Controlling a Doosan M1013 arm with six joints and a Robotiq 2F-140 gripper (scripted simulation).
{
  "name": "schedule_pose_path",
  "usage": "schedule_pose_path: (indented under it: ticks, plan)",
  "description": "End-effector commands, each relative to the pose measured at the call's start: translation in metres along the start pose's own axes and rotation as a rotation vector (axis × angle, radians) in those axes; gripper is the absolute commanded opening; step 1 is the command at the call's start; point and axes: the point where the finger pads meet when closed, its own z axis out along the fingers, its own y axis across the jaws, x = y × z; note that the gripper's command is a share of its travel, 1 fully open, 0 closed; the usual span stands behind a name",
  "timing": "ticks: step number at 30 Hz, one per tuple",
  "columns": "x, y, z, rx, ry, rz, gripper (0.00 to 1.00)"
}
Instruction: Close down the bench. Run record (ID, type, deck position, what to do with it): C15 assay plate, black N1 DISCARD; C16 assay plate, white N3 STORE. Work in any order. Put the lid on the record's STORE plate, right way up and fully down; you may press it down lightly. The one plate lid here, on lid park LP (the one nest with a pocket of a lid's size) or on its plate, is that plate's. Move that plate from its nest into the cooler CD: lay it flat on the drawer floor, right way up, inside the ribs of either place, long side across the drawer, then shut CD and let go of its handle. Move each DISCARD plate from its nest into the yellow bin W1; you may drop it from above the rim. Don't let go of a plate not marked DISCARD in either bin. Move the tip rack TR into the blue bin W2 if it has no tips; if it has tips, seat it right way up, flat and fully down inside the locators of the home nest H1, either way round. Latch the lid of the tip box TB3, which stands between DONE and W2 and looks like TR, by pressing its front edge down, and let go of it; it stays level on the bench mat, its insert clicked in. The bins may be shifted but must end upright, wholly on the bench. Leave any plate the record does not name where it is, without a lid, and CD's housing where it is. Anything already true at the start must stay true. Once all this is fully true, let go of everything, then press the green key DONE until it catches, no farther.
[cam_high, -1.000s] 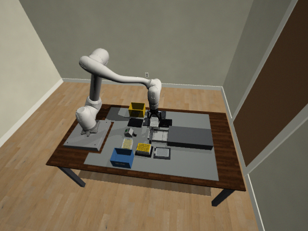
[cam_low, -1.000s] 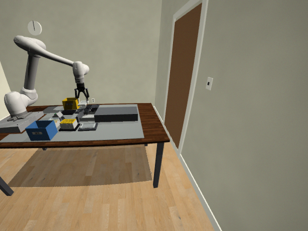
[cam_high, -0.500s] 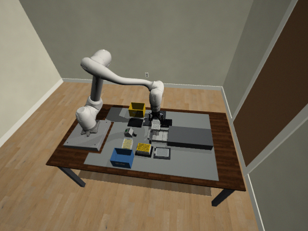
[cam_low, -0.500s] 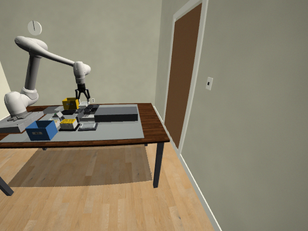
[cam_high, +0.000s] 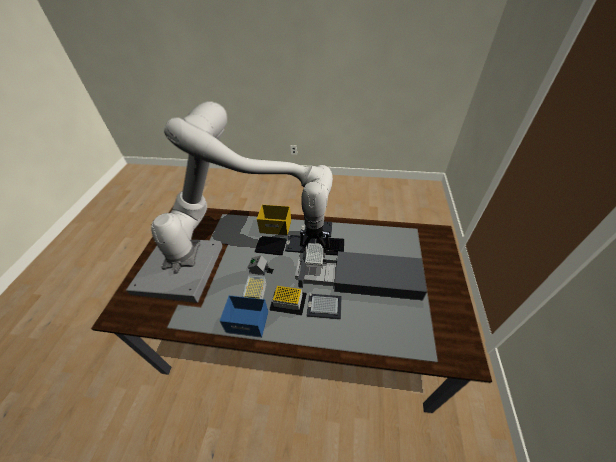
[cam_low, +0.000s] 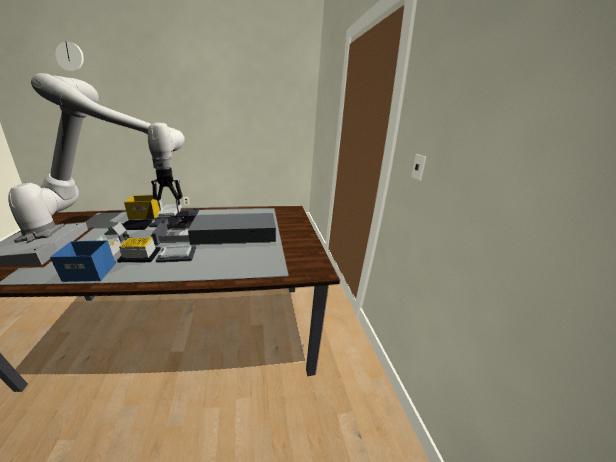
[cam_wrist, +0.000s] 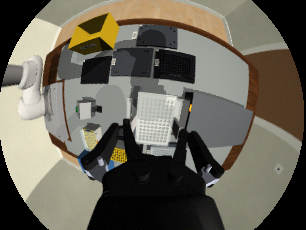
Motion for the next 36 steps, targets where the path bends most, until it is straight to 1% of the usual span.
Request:
schedule_pose_path:
  ticks: [1,4,9,21,36]
  plan:
    - [-0.005,0.003,0.0,0.0,0.0,0.0,0.0]
    - [-0.007,0.004,0.0,0.0,0.0,0.0,0.0]
    - [-0.02,0.012,0.0,0.0,0.0,0.0,0.0]
    - [-0.019,0.012,0.001,0.0,0.0,0.0,0.0]
    - [-0.018,0.011,0.021,0.0,0.0,0.0,0.0]
